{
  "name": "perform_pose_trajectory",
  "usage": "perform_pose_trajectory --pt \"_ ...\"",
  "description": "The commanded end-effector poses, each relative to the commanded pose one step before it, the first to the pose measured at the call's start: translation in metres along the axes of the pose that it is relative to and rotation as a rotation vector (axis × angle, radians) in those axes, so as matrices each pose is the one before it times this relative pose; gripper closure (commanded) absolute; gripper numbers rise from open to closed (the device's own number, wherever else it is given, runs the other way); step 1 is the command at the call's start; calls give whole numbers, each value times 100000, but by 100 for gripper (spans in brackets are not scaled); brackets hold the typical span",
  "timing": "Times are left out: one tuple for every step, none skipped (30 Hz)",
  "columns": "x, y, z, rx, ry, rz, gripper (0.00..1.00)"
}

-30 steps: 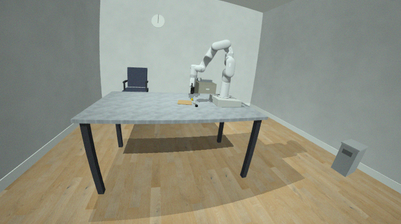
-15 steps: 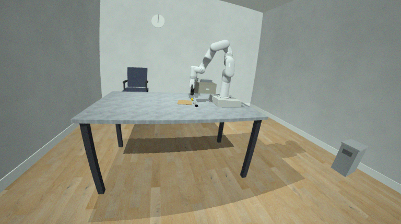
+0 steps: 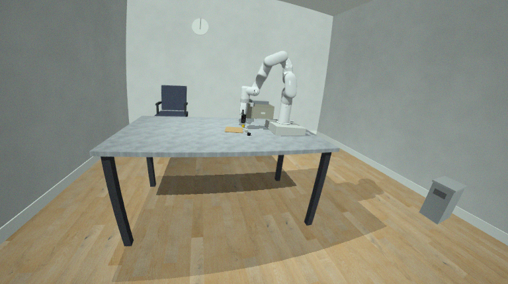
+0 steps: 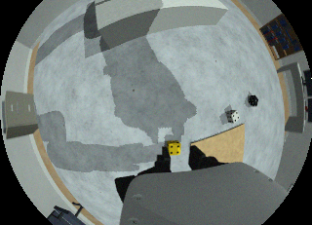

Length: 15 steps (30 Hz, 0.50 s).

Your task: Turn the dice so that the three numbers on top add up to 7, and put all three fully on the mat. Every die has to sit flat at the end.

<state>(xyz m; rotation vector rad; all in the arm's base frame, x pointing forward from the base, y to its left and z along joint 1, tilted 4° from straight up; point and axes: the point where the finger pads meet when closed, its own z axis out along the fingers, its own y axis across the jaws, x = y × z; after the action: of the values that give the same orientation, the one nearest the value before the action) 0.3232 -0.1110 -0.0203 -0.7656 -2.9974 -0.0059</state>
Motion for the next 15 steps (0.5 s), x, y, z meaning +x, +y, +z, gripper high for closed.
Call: perform_pose_trajectory --pt "-155 -10 529 -64 -335 -6 64" --pt "-2 -7 108 -1 -1 0 64" --pt "-1 -6 100 -1 -1 0 64" --pt "-1 -6 93 -1 -1 0 64" --pt "0 0 0 0 0 0 64" --pt "0 0 0 0 0 0 64" --pt "-1 -5 84 -1 -1 0 64" --pt "-1 -5 76 -1 0 0 64" --pt "-1 -4 68 -1 0 0 64" --pt "-1 -4 60 -1 0 0 64" --pt "-1 -3 52 0 0 0 64" --pt "0 -3 44 0 0 0 64" --pt "0 -2 37 0 0 0 64" --pt "0 -2 30 0 0 0 64" --pt "0 -1 23 0 0 0 64"
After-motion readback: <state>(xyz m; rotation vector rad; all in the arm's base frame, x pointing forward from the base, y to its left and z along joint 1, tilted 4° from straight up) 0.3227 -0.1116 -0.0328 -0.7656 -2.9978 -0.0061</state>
